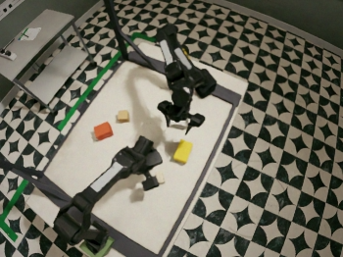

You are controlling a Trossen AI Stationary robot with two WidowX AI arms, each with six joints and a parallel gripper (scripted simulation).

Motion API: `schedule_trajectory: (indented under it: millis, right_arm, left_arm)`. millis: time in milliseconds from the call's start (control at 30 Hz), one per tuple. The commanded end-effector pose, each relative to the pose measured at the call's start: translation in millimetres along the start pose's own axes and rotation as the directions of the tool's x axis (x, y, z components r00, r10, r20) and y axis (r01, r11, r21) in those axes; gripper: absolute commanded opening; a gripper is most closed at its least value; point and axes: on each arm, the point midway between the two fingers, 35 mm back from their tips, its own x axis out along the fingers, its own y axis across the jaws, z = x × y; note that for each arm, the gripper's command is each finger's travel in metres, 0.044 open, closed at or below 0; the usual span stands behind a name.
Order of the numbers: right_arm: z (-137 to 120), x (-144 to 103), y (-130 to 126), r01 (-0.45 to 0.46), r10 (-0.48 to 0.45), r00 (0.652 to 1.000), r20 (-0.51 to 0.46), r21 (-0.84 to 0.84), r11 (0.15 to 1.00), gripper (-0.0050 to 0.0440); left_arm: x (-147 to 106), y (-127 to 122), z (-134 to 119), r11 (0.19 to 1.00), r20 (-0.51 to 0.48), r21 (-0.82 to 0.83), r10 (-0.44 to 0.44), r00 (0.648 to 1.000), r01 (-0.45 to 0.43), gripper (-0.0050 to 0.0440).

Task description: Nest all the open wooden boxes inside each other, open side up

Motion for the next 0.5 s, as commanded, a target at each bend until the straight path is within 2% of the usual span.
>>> schedule_trajectory:
  millis: [0, 133, 200, 233, 267, 467]
  right_arm:
    - [9.6, -7.6, -7.0, -0.018, 0.016, 0.998, 0.055, 0.046, 0.999, 0.0400]
    - [13.3, -5.3, -13.5, -0.015, 0.009, 0.997, 0.073, 0.075, 0.997, 0.0400]
    - [13.3, -5.3, -13.5, -0.015, 0.009, 0.997, 0.073, 0.075, 0.997, 0.0400]
    - [14.2, -4.7, -15.2, -0.014, 0.008, 0.997, 0.078, 0.082, 0.997, 0.0400]
    - [16.3, -3.3, -19.3, -0.012, 0.003, 0.996, 0.090, 0.100, 0.995, 0.0400]
    - [21.2, -0.5, -29.1, -0.009, -0.008, 0.993, 0.117, 0.141, 0.990, 0.0400]
  left_arm:
    - [0.9, 0.5, -0.6, 0.998, -0.116, 0.057, -0.002, 0.993, 0.009, 0.0400]
    - [1.5, -0.6, -7.2, 0.996, -0.205, 0.086, -0.017, 0.979, 0.036, 0.0400]
    - [1.5, -0.6, -7.2, 0.996, -0.205, 0.086, -0.017, 0.979, 0.036, 0.0400]
    - [-0.4, -4.3, -15.9, 0.997, -0.257, 0.064, -0.036, 0.966, 0.054, 0.0400]
    - [1.2, -2.0, -12.3, 0.991, -0.280, 0.114, -0.033, 0.959, 0.068, 0.0400]
    - [-2.7, -7.3, -23.3, 0.979, -0.414, 0.141, -0.074, 0.907, 0.144, 0.0400]
